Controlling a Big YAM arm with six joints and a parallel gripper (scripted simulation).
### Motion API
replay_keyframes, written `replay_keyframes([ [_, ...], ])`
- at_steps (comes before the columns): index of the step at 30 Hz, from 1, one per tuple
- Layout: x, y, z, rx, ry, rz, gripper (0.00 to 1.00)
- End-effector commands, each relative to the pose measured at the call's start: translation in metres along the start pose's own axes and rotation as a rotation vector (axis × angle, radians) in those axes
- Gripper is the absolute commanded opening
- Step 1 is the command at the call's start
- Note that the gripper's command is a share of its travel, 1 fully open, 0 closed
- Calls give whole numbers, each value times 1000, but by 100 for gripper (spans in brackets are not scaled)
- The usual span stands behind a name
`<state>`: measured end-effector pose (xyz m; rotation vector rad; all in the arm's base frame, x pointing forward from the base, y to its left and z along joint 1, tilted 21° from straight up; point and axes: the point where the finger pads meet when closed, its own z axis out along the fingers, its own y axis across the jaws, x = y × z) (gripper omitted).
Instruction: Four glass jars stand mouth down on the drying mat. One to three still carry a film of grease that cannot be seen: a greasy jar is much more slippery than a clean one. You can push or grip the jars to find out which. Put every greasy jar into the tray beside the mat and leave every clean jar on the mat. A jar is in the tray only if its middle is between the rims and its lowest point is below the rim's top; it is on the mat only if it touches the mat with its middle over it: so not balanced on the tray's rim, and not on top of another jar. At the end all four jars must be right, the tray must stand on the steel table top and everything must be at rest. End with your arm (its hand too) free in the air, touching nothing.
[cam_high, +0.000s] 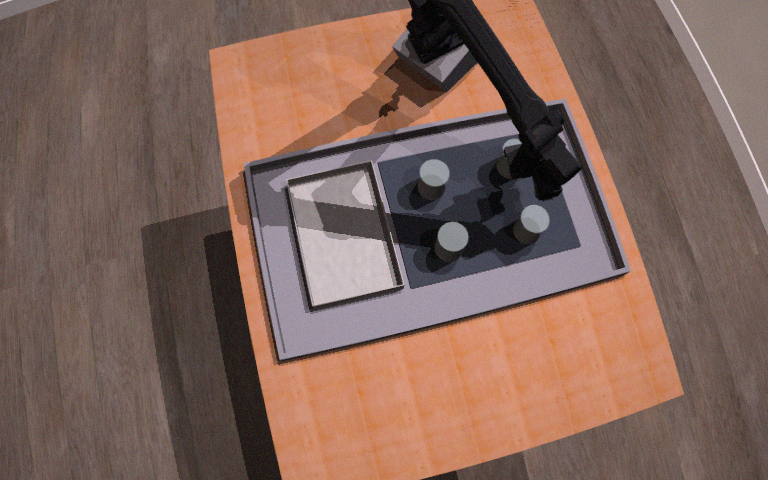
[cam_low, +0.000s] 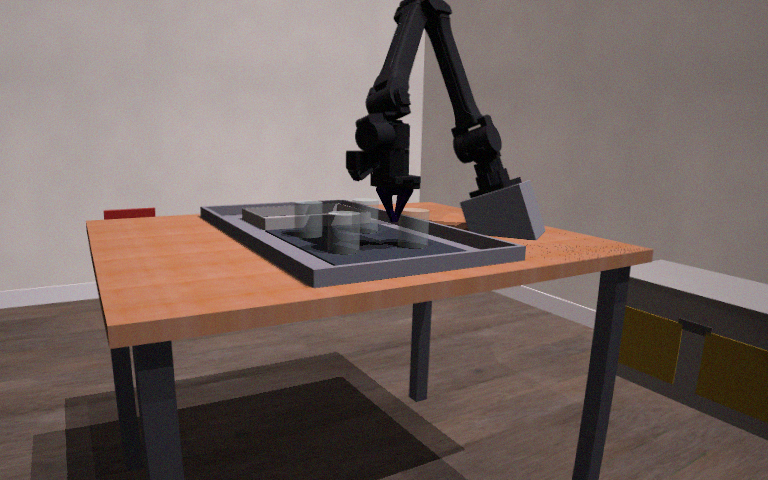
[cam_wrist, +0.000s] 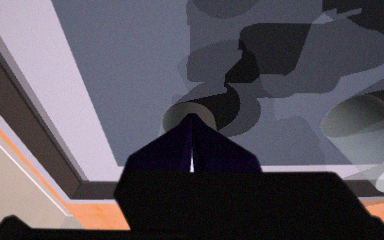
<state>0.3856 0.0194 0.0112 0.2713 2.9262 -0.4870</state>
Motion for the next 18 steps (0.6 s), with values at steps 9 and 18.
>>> replay_keyframes([
  [9, -17, 3, -6, -8, -15, 2, 0],
  [18, -17, 3, -6, -8, -15, 2, 0],
])
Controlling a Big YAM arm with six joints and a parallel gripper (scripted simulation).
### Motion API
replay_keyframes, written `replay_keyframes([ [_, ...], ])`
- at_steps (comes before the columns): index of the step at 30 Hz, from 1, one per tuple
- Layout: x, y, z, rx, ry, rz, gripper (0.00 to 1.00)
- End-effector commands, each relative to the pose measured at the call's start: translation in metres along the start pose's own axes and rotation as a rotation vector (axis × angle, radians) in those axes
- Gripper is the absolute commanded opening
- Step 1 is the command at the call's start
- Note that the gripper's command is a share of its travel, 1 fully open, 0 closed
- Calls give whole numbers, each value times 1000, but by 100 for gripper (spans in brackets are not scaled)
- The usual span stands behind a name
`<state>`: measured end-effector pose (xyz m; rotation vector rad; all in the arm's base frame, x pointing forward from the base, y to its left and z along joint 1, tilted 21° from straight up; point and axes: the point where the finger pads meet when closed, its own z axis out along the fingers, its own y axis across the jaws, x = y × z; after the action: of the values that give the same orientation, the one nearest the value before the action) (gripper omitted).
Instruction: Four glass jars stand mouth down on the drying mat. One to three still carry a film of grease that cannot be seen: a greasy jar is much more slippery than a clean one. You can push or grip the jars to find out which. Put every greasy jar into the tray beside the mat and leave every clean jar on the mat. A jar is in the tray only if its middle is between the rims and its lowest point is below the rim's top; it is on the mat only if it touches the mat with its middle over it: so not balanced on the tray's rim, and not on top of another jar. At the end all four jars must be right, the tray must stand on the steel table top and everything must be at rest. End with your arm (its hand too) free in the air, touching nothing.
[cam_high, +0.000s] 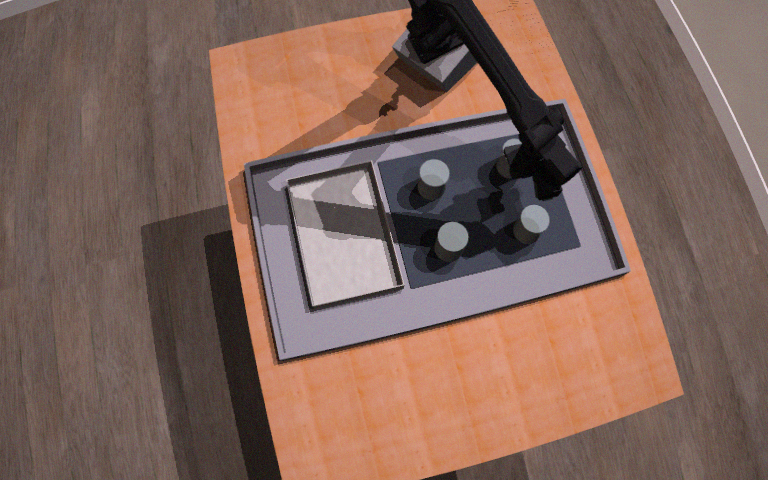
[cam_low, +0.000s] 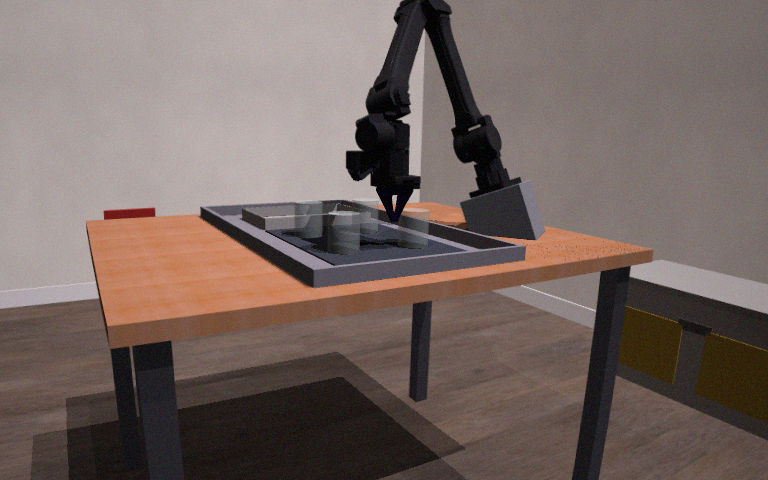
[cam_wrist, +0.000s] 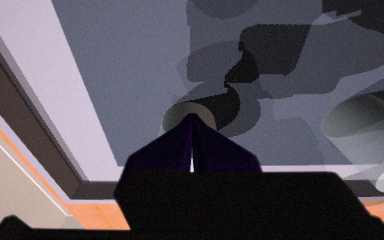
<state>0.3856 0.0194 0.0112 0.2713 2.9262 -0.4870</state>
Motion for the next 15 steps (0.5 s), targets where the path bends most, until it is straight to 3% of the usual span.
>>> replay_keyframes([
  [1, -17, 3, -6, -8, -15, 2, 0],
  [5, -17, 3, -6, -8, -15, 2, 0],
  [6, -17, 3, -6, -8, -15, 2, 100],
  [15, -17, 3, -6, -8, -15, 2, 100],
])
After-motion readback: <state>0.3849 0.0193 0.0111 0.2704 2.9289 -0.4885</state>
